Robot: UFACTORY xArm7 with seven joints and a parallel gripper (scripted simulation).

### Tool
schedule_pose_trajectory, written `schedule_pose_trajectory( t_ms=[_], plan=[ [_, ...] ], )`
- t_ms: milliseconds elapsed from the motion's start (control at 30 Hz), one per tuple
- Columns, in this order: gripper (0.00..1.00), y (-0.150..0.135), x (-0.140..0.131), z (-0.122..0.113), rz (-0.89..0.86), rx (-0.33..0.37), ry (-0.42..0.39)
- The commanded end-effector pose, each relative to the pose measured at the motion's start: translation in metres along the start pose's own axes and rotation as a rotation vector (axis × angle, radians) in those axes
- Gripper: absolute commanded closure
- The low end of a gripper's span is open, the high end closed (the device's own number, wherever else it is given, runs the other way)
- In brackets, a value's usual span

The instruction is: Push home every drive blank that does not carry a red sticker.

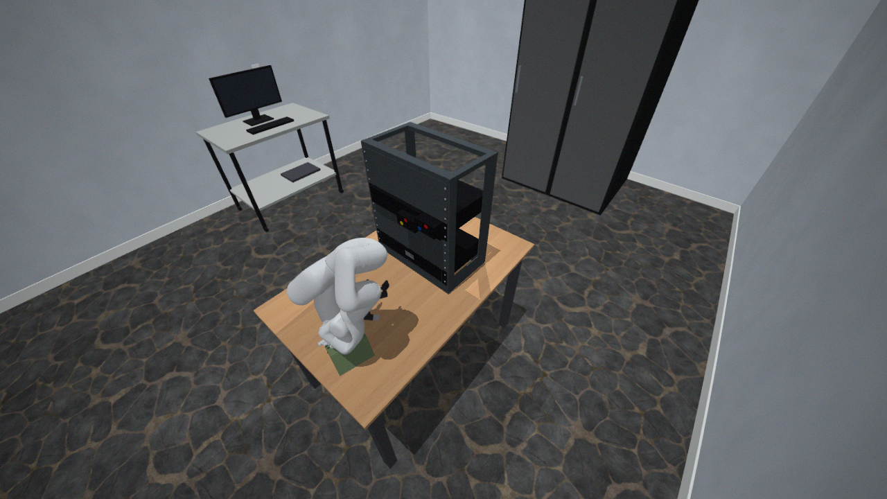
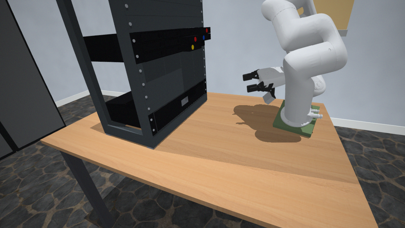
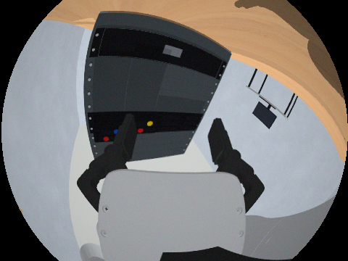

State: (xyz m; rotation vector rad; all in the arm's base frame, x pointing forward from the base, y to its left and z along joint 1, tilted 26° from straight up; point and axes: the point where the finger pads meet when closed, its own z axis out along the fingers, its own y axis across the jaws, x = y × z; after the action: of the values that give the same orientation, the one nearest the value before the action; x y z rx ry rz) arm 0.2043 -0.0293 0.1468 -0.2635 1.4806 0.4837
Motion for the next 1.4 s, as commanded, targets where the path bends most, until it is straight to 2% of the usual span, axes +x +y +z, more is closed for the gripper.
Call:
schedule_pose_trajectory(
  t_ms=[0, 267, 733, 800, 1300, 1367],
  plan=[
    [0.0, -0.004, -0.003, 0.001, 0.044, 0.01, 0.006],
    [0.0, -0.013, -0.01, 0.003, 0.14, 0.032, 0.013],
    [0.0, -0.042, -0.039, 0.008, 0.503, 0.124, 0.009],
    [0.0, -0.042, -0.039, 0.008, 0.503, 0.124, 0.009],
    [0.0, -0.067, -0.08, 0.012, 0.933, 0.224, -0.07],
    [0.0, -0.067, -0.08, 0.012, 0.933, 0.224, -0.07]
  ],
)
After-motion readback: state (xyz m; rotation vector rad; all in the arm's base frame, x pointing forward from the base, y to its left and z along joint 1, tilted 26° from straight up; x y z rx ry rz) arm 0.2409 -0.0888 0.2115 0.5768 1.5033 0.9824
